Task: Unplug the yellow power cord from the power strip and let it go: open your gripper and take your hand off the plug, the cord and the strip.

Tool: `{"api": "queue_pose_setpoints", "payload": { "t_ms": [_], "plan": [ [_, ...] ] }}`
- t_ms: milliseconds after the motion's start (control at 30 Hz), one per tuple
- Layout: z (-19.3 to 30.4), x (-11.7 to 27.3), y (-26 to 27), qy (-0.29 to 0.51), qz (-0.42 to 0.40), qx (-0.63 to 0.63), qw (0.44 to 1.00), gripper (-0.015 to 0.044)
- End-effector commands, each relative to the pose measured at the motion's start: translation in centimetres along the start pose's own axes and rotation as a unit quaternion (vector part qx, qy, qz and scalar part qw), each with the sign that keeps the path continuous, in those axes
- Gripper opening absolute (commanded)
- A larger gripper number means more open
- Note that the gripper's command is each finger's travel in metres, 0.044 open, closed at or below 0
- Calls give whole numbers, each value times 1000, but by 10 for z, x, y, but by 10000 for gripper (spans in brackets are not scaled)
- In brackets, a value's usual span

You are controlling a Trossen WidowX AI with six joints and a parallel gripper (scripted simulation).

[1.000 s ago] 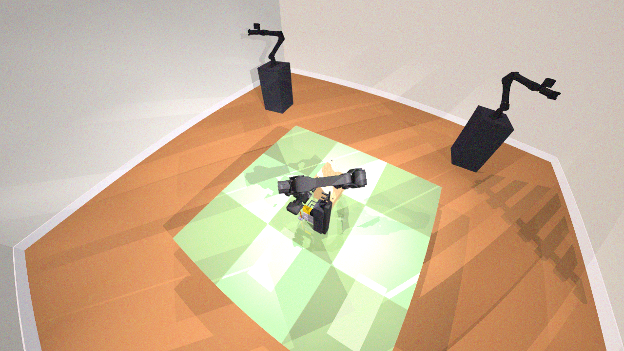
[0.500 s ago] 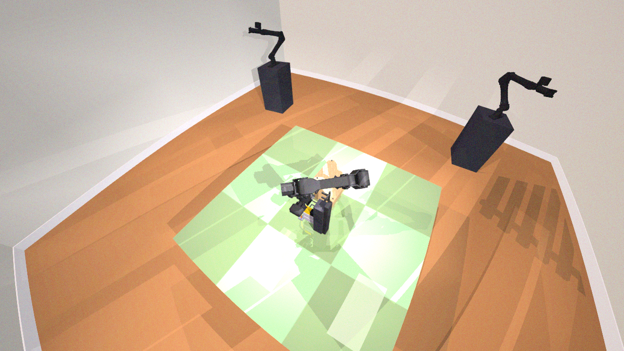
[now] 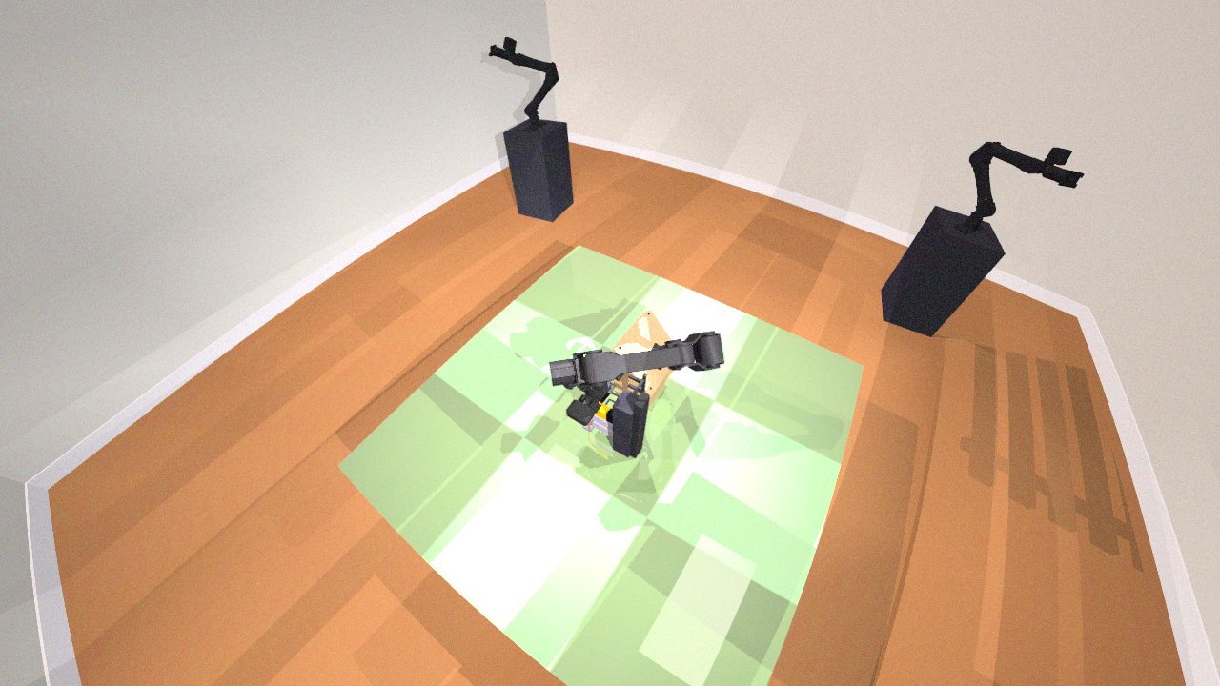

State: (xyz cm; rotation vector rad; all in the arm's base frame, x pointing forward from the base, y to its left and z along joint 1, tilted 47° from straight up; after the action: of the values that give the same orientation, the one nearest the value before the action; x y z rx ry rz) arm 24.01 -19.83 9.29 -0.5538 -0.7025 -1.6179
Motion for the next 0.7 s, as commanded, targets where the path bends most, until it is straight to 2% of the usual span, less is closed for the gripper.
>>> {"api": "queue_pose_setpoints", "payload": {
  "t_ms": [0,167,667],
  "plan": [
    [0,0,0,0,0,1,1000,35],
    [0,0,0,0,0,1,1000,2],
    [-19,1,-1,0,-1,0,1000,0]
  ]
}}
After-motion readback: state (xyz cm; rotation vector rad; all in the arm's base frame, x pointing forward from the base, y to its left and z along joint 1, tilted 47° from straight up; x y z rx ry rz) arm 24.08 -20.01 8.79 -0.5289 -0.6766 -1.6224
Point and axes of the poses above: the point midway between the two fingers, 35 mm back from their tips, its own x axis back along the fingers, its own y axis across the jaws, z = x × y, the point moved 8 cm from there along x, back along the fingers, and after that the axes turned 7 degrees about x, right-handed, at the moved point
